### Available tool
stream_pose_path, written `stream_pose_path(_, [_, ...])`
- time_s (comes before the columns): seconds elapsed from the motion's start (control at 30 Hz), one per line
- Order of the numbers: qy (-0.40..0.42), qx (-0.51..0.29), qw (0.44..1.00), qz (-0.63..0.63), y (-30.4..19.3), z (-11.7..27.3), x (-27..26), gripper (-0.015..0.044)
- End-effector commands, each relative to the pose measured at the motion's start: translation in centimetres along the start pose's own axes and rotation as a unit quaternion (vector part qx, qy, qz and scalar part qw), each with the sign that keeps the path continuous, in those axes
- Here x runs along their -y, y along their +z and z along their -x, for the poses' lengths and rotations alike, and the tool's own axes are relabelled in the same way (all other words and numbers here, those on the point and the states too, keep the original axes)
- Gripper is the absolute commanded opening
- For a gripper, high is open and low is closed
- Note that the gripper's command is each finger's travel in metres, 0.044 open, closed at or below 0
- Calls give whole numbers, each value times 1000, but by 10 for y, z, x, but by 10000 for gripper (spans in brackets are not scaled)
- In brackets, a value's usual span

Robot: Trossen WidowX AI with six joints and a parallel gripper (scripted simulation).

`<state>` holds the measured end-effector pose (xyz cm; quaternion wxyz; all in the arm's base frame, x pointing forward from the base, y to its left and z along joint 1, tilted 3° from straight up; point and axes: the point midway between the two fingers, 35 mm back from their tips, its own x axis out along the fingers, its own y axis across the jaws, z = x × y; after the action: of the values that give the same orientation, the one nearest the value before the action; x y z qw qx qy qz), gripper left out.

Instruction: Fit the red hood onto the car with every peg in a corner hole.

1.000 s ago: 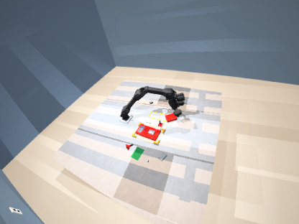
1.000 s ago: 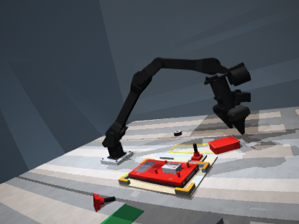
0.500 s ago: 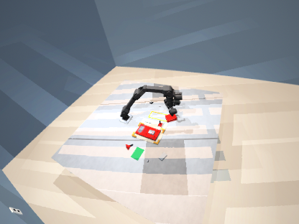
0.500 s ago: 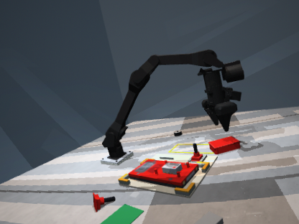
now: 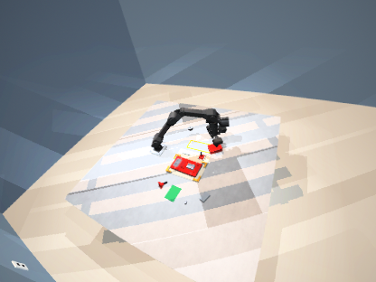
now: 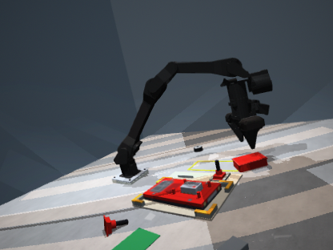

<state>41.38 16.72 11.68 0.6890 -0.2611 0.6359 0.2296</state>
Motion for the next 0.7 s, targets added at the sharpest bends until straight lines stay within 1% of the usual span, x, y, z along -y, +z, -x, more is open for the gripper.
stream_pose_path(0.0, [-2,-2,1000,-1,-1,-4,1,440])
stream_pose_path(0.67, [-2,-2,1000,-1,0,-17,1,440])
